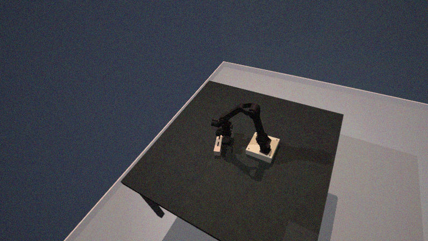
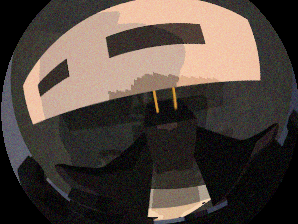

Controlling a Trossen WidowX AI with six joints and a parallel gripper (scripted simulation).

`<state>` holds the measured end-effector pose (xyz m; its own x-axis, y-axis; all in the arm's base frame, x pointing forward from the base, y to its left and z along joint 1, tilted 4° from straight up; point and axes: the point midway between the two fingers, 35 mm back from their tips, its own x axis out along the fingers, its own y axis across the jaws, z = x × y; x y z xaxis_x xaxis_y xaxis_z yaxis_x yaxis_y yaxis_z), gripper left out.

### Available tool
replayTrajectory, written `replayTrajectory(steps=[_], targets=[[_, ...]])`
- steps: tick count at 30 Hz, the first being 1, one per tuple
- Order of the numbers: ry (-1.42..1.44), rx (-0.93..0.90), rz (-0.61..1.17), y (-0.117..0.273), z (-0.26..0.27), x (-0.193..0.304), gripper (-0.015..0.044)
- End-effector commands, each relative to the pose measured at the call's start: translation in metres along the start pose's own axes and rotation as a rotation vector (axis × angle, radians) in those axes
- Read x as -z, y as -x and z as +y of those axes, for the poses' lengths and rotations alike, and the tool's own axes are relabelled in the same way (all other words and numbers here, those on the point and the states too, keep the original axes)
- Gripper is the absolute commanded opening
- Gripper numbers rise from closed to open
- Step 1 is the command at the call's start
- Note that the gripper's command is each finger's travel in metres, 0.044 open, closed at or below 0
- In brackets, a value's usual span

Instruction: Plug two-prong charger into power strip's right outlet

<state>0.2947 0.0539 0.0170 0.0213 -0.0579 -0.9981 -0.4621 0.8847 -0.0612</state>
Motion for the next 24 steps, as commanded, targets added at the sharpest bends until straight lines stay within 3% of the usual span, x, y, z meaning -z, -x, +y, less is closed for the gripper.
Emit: replayTrajectory(steps=[1,24], targets=[[0.005,-0.001,-0.003,0.0001,0.0006,0.0037,0.0],[0.005,-0.001,-0.003,0.0004,0.0007,0.0035,0.0]])
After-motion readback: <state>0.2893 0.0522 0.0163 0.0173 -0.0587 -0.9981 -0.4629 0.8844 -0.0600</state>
